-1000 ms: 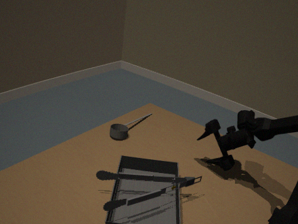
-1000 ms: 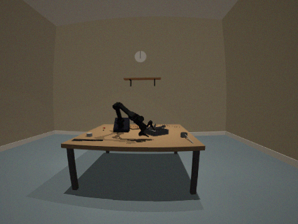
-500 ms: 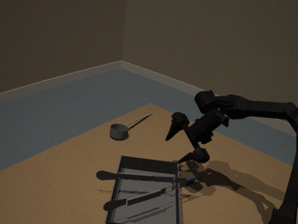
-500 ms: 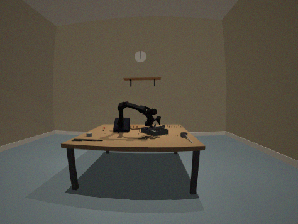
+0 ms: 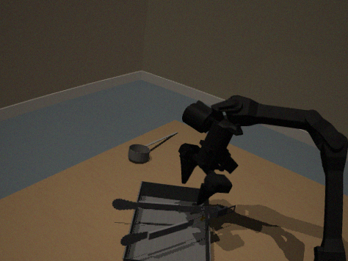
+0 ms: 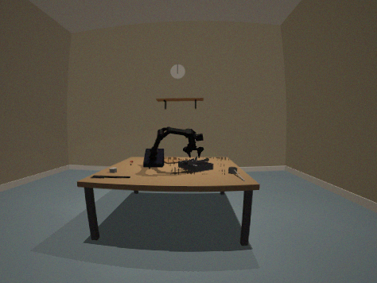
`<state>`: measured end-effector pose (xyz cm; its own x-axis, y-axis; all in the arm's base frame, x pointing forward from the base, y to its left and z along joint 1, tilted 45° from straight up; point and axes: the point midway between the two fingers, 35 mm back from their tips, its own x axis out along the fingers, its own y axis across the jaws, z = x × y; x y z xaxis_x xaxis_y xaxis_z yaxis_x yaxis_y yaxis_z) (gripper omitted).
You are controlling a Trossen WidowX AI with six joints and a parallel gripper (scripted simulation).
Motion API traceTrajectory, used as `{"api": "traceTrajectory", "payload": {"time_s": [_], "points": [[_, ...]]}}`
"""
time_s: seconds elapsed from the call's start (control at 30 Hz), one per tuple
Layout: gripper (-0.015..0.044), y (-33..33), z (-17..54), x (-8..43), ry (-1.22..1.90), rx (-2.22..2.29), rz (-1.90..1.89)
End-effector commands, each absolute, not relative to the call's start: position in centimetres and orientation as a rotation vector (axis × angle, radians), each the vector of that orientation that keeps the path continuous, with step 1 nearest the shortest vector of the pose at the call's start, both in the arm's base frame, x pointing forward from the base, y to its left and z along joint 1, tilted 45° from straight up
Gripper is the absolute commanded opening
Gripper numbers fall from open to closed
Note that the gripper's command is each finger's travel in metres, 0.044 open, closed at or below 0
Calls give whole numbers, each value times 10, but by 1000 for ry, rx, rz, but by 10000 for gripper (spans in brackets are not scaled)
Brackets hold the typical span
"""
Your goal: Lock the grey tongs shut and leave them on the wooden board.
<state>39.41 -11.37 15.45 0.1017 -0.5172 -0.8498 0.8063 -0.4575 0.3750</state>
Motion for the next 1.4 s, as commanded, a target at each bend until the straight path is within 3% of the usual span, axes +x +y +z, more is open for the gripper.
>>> {"api": "traceTrajectory", "payload": {"time_s": [0.0, 1.37], "points": [[440, -75, 141, 386, 37, 1156, -1787], [440, -88, 119, 382, 39, 1158, -1787]]}}
